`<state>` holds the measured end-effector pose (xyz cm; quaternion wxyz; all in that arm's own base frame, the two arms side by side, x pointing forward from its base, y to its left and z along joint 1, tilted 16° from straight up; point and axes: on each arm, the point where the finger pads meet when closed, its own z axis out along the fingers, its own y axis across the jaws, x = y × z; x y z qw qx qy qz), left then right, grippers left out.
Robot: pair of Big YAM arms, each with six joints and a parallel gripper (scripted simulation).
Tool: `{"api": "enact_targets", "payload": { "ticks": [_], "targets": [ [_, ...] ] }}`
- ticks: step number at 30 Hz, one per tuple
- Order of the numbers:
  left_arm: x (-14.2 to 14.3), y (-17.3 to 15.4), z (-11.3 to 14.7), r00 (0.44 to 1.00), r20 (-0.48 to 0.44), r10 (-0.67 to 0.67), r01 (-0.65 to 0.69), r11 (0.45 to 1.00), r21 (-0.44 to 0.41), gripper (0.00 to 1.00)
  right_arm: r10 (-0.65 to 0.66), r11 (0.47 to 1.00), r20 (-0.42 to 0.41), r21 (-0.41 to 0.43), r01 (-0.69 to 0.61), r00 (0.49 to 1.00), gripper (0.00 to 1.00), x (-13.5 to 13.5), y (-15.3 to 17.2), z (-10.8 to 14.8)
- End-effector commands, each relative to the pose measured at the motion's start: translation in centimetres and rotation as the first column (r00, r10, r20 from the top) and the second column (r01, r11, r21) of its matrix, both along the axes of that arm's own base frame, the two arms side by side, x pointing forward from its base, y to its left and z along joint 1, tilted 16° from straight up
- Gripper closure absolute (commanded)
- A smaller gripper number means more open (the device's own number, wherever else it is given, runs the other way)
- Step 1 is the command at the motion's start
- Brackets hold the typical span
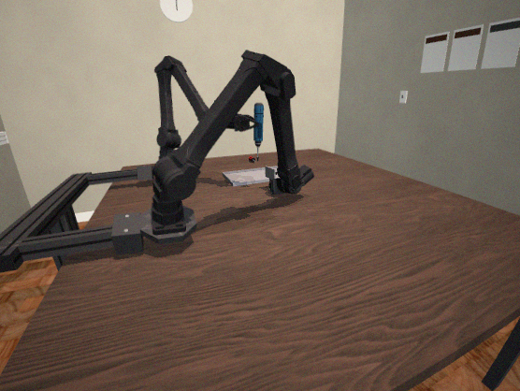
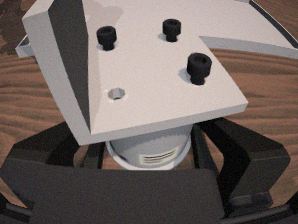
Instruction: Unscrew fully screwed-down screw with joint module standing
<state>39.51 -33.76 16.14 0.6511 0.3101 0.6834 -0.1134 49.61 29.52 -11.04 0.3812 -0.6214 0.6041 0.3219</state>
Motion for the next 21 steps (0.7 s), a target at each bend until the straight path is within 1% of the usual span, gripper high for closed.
{"api": "enact_targets", "payload": {
  "ticks": [1,8,9,10,13,14,21],
  "targets": [
    [2.8,-0.2,4.2,0.999,0.03,0.041,-0.038,0.996,-0.085,0.58,0.0,1.0,0.027,0.009,-0.001,1.0,0.41,1.1,0.5,0.8],
    [4.6,2.0,3.0,0.994,-0.049,0.097,-0.1,0.992,-0.078,0.58,0.0,1.0,0.027,0.009,-0.001,1.0,0.41,1.1,0.5,0.8],
    [4.4,1.7,3.0,0.995,-0.049,0.089,-0.093,0.993,-0.078,0.58,0.0,1.0,0.027,0.009,-0.001,1.0,0.41,1.1,0.5,0.8],
    [3.8,0.8,3.7,0.997,-0.028,0.069,-0.071,0.993,-0.098,0.58,0.0,1.0,0.027,0.009,-0.001,1.0,0.41,1.1,0.5,0.8],
    [3.8,0.8,3.8,0.997,-0.025,0.068,-0.07,0.992,-0.101,0.58,0.0,1.0,0.027,0.009,-0.001,1.0,0.41,1.1,0.5,0.8],
    [4.8,2.3,2.9,0.993,-0.058,0.103,-0.108,0.991,-0.079,0.58,0.0,1.0,0.027,0.009,-0.001,1.0,0.41,1.1,0.5,0.8],
    [6.7,4.5,2.4,0.978,-0.126,0.166,-0.177,0.98,-0.085,0.58,0.0,1.0,0.027,0.009,-0.001,1.0,0.41,1.1,0.5,0.8]
  ]
}}
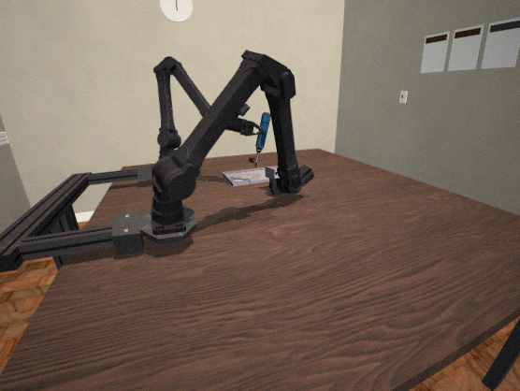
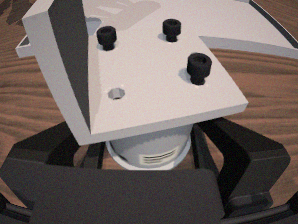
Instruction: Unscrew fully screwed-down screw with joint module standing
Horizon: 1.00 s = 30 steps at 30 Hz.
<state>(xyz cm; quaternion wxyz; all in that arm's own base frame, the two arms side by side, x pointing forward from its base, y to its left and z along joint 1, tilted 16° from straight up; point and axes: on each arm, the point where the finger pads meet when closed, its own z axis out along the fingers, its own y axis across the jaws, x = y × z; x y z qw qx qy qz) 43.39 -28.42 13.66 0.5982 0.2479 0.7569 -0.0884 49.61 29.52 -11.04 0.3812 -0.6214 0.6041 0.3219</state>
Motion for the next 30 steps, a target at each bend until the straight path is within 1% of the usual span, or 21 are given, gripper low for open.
{"api": "enact_targets", "payload": {
  "ticks": [1,4,5,6,9,10,21,22,23,26,27,30],
  "targets": [
    [3.0,-0.5,4.8,0.998,0.045,0.041,-0.037,0.995,-0.096,0.58,0.0,1.0,0.027,0.009,-0.001,1.0,0.41,1.1,0.5,0.8],
    [3.8,0.4,4.6,0.998,0.016,0.067,-0.065,0.993,-0.101,0.58,0.0,1.0,0.027,0.009,-0.001,1.0,0.41,1.1,0.5,0.8],
    [3.5,-0.1,4.6,0.998,0.016,0.056,-0.054,0.993,-0.101,0.58,0.0,1.0,0.027,0.009,-0.001,1.0,0.41,1.1,0.5,0.8],
    [3.1,-0.9,5.3,0.999,0.036,0.04,-0.036,0.993,-0.116,0.58,0.0,1.0,0.027,0.009,-0.001,1.0,0.41,1.1,0.5,0.8],
    [3.2,-0.9,5.4,0.998,0.042,0.04,-0.034,0.992,-0.121,0.58,0.0,1.0,0.027,0.009,-0.001,1.0,0.41,1.1,0.5,0.8],
    [4.0,0.7,4.6,0.997,0.006,0.075,-0.074,0.992,-0.103,0.58,0.0,1.0,0.027,0.009,-0.001,1.0,0.41,1.1,0.5,0.8],
    [6.4,4.6,3.9,0.979,-0.097,0.179,-0.19,0.974,-0.122,0.58,0.0,1.0,0.027,0.009,-0.001,1.0,0.41,1.1,0.5,0.8],
    [6.0,4.0,3.9,0.981,-0.097,0.167,-0.178,0.976,-0.122,0.58,0.0,1.0,0.027,0.009,-0.001,1.0,0.41,1.1,0.5,0.8],
    [5.8,3.2,4.5,0.985,-0.078,0.151,-0.161,0.977,-0.138,0.58,0.0,1.0,0.027,0.009,-0.001,1.0,0.41,1.1,0.5,0.8],
    [5.9,3.1,4.7,0.986,-0.072,0.15,-0.159,0.977,-0.143,0.58,0.0,1.0,0.027,0.009,-0.001,1.0,0.41,1.1,0.5,0.8],
    [6.5,4.9,3.9,0.977,-0.106,0.186,-0.199,0.972,-0.124,0.58,0.0,1.0,0.027,0.009,-0.001,1.0,0.41,1.1,0.5,0.8],
    [7.0,6.1,3.8,0.967,-0.134,0.219,-0.236,0.963,-0.128,0.58,0.0,1.0,0.027,0.009,-0.001,1.0,0.41,1.1,0.5,0.8]
  ]
}}
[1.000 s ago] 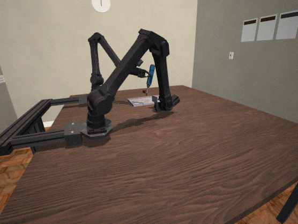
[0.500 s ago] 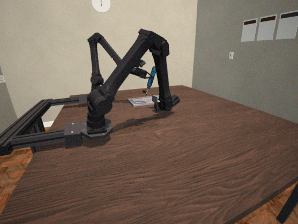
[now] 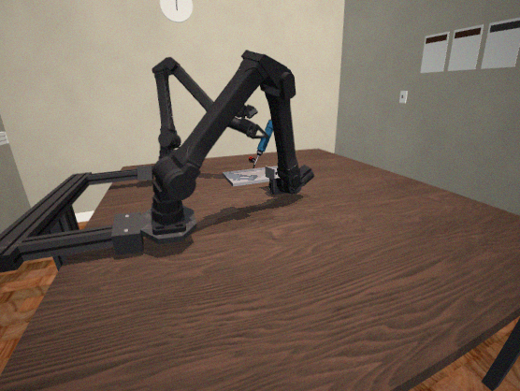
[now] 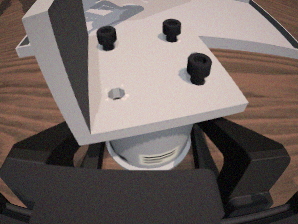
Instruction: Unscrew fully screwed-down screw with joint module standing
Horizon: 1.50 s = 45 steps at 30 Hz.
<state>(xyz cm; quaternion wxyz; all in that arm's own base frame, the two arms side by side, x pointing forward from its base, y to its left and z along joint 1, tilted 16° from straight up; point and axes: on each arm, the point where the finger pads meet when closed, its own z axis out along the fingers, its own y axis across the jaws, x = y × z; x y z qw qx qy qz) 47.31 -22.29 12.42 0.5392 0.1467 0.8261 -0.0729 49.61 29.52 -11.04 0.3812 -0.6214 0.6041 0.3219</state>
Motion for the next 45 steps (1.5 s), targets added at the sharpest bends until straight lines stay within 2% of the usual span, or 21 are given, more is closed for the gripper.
{"api": "enact_targets", "payload": {
  "ticks": [1,8,10,13,15,25,27,30,32,42,45],
  "targets": [
    [3.2,0.4,4.9,0.997,0.06,0.057,-0.052,0.995,-0.081,0.58,0.0,1.0,0.027,0.009,-0.001,1.0,0.41,1.1,0.5,0.8],
    [4.3,3.0,4.6,0.992,-0.003,0.127,-0.127,0.987,-0.101,0.58,0.0,1.0,0.027,0.009,-0.001,1.0,0.41,1.1,0.5,0.8],
    [4.0,1.5,5.1,0.995,0.014,0.099,-0.097,0.989,-0.112,0.58,0.0,1.0,0.027,0.009,-0.001,1.0,0.41,1.1,0.5,0.8],
    [4.1,1.4,5.3,0.995,0.024,0.099,-0.095,0.988,-0.118,0.58,0.0,1.0,0.027,0.009,-0.001,1.0,0.41,1.1,0.5,0.8],
    [4.6,3.8,4.5,0.989,-0.021,0.149,-0.15,0.983,-0.106,0.58,0.0,1.0,0.027,0.009,-0.001,1.0,0.41,1.1,0.5,0.8],
    [5.6,7.7,4.2,0.962,-0.11,0.251,-0.264,0.956,-0.128,0.58,0.0,1.0,0.027,0.009,-0.001,1.0,0.41,1.1,0.5,0.8],
    [5.3,6.2,4.5,0.97,-0.097,0.224,-0.236,0.962,-0.137,0.58,0.0,1.0,0.027,0.009,-0.001,1.0,0.41,1.1,0.5,0.8],
    [5.5,6.2,4.9,0.971,-0.083,0.223,-0.233,0.961,-0.147,0.58,0.0,1.0,0.027,0.009,-0.001,1.0,0.41,1.1,0.5,0.8],
    [5.7,8.6,4.1,0.954,-0.127,0.273,-0.289,0.948,-0.132,0.58,0.0,1.0,0.027,0.009,-0.001,1.0,0.41,1.1,0.5,0.8],
    [6.2,12.6,3.8,0.904,-0.213,0.371,-0.405,0.903,-0.146,0.58,0.0,1.0,0.027,0.009,-0.001,1.0,0.41,1.1,0.5,0.8],
    [6.3,11.0,4.5,0.92,-0.188,0.343,-0.374,0.913,-0.166,0.58,0.0,1.0,0.027,0.009,-0.001,1.0,0.41,1.1,0.5,0.8]
  ]
}}
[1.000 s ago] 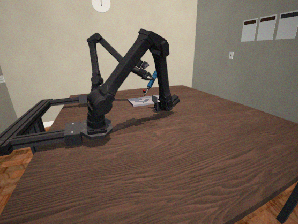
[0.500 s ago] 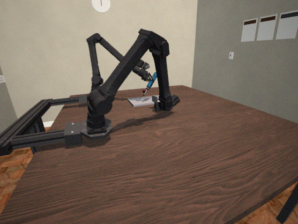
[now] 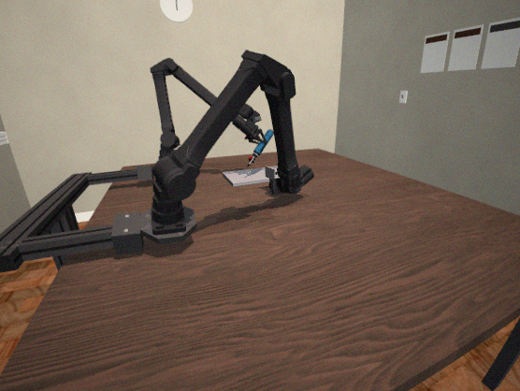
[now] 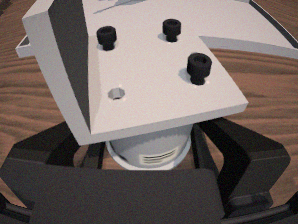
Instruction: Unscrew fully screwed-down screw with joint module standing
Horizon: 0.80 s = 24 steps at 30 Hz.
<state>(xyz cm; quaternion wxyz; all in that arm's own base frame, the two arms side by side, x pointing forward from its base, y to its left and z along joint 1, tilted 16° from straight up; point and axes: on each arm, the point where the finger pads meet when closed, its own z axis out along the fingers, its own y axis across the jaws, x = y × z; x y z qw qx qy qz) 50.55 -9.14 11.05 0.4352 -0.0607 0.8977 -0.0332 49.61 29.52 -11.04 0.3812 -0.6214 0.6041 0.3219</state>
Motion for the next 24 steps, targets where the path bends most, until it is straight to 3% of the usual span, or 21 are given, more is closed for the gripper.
{"api": "enact_targets", "payload": {
  "ticks": [1,14,19,24],
  "targets": [
    [3.0,-2.1,5.9,0.992,0.127,-0.003,0.011,0.998,-0.06,0.58,0.0,1.0,0.027,0.009,-0.001,1.0,0.41,1.1,0.5,0.8],
    [2.8,4.4,5.1,0.986,0.005,0.169,-0.168,0.981,-0.098,0.58,0.0,1.0,0.027,0.009,-0.001,1.0,0.41,1.1,0.5,0.8],
    [3.1,2.8,5.7,0.989,0.034,0.141,-0.137,0.985,-0.109,0.58,0.0,1.0,0.027,0.009,-0.001,1.0,0.41,1.1,0.5,0.8],
    [2.4,6.4,5.1,0.972,-0.033,0.231,-0.233,0.966,-0.114,0.58,0.0,1.0,0.027,0.009,-0.001,1.0,0.41,1.1,0.5,0.8]
  ]
}}
